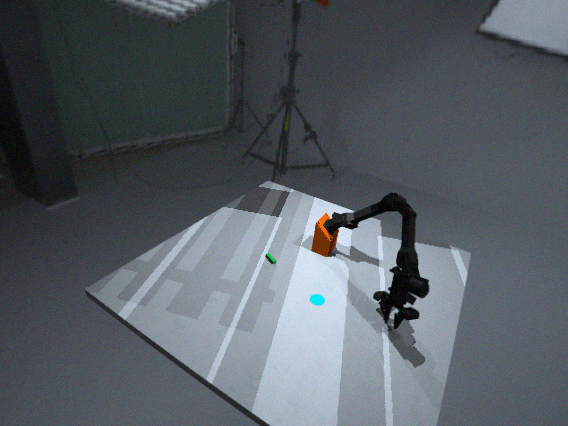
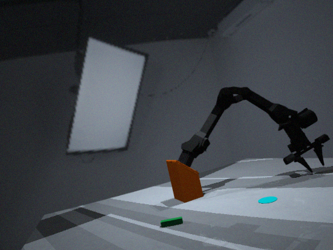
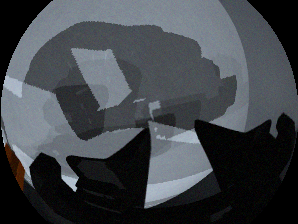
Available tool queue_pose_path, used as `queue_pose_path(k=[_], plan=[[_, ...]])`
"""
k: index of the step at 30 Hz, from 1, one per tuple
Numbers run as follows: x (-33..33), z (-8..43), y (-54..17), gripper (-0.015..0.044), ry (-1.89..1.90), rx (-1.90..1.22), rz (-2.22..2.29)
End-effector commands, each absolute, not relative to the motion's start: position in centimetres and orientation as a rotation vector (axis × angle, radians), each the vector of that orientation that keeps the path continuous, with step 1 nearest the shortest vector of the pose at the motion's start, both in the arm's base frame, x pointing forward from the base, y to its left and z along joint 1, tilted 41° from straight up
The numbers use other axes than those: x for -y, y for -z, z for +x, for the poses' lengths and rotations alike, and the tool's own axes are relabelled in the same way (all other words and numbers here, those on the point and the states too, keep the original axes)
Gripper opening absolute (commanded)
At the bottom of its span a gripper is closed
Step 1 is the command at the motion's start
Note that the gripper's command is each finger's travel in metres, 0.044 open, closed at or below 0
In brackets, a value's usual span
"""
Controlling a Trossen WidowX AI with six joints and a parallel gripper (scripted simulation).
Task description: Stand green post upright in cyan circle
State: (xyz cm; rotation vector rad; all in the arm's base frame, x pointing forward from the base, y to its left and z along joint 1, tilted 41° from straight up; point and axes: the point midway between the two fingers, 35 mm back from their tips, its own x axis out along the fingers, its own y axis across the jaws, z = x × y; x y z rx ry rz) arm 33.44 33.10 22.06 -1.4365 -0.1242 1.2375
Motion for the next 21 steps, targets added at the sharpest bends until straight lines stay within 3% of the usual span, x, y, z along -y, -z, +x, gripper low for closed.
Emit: queue_pose_path(k=[1, 21], plan=[[-31.3, 34.9, -20.1, 0.0233, -1.247, 0.054, -1.448], [-20.8, 40.4, -12.8, 0.0233, -1.250, -0.274, -1.421]])
